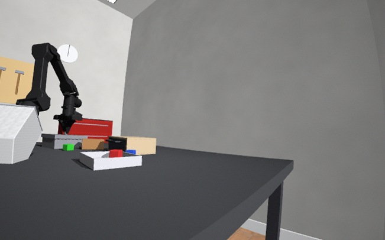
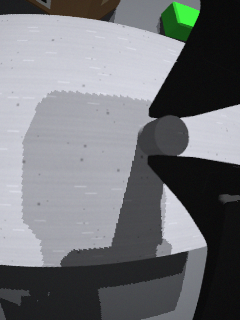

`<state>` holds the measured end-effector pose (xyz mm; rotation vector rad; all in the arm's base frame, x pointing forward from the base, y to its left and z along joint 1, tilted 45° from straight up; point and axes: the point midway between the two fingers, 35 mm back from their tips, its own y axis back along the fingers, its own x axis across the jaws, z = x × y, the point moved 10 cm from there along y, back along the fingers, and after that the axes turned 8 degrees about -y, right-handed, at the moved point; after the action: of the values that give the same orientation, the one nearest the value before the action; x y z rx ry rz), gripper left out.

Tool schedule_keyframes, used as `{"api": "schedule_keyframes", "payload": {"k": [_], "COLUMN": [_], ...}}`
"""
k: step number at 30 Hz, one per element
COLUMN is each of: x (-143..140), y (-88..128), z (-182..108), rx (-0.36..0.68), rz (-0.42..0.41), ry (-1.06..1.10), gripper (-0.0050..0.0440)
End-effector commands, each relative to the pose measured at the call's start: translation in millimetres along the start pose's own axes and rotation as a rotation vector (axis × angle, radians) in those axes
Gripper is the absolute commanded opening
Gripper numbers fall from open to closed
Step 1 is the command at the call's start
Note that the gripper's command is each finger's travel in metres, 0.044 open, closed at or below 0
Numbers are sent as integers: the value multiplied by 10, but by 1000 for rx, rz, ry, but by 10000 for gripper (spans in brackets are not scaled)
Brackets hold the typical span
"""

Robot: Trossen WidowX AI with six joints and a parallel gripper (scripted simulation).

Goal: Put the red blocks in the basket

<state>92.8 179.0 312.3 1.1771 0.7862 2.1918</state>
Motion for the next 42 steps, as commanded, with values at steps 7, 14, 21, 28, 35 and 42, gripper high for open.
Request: {"api": "schedule_keyframes", "payload": {"k": [7,14,21,28,35,42], "x": [-3,-3,-4,-4,-4,-3], "y": [-24,-74,-144,-174,-174,-41], "z": [-4,-5,-6,-7,-7,-6], "rx": [3,3,3,3,3,3], "rz": [-2,-2,-2,-2,-2,-2], "ry": [-3,-3,-3,-3,-3,-3], "gripper": [0,0,0,0,440,440]}}
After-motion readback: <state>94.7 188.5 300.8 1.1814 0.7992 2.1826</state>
